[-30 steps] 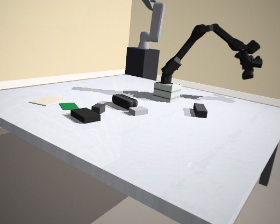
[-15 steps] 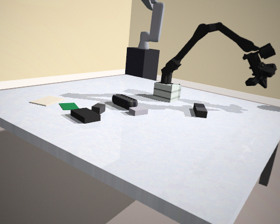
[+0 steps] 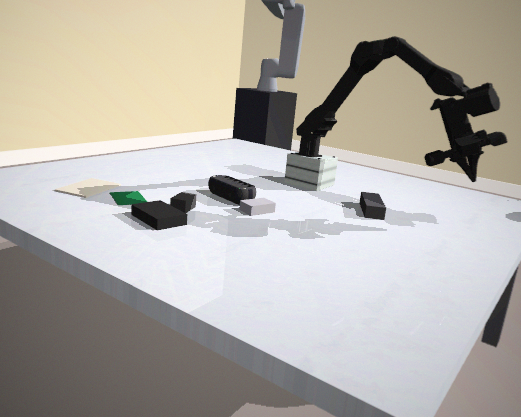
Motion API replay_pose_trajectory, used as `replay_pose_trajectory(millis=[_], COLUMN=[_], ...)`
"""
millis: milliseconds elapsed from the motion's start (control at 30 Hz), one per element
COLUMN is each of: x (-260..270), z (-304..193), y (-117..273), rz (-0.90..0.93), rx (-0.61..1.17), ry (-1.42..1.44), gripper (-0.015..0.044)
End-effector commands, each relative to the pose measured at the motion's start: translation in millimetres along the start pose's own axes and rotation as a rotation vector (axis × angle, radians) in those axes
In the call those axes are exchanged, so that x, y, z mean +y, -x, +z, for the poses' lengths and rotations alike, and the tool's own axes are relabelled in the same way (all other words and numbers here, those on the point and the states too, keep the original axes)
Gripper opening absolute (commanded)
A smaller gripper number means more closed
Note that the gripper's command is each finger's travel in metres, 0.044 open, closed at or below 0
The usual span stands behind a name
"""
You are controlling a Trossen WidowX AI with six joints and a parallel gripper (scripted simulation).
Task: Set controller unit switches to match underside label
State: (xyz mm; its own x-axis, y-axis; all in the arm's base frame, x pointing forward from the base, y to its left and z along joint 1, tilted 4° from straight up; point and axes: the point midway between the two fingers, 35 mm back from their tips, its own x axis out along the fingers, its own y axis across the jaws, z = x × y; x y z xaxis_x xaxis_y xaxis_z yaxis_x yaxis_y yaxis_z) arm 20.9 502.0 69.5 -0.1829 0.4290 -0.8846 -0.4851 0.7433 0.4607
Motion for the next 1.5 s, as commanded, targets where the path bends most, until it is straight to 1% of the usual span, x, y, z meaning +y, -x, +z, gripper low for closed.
replay_pose_trajectory(millis=[0,200,367,533,700,933,1167,1267,1467], x=[-51,-133,-208,-286,-365,-471,-566,-598,-637], z=[51,109,143,162,165,143,91,61,18], y=[9,31,56,85,116,161,205,221,242], rz=[-0.072,-0.165,-0.236,-0.303,-0.363,-0.438,-0.498,-0.516,-0.538], rx=[-0.044,-0.103,-0.150,-0.189,-0.214,-0.233,-0.226,-0.206,-0.187], ry=[-0.186,-0.460,-0.697,-0.941,-1.187,-1.541,-1.908,-2.012,-2.249], gripper=[0.0000,0.0000,0.0000,0.0000,0.0000,0.0000,0.0000,0.0000,0.0000])
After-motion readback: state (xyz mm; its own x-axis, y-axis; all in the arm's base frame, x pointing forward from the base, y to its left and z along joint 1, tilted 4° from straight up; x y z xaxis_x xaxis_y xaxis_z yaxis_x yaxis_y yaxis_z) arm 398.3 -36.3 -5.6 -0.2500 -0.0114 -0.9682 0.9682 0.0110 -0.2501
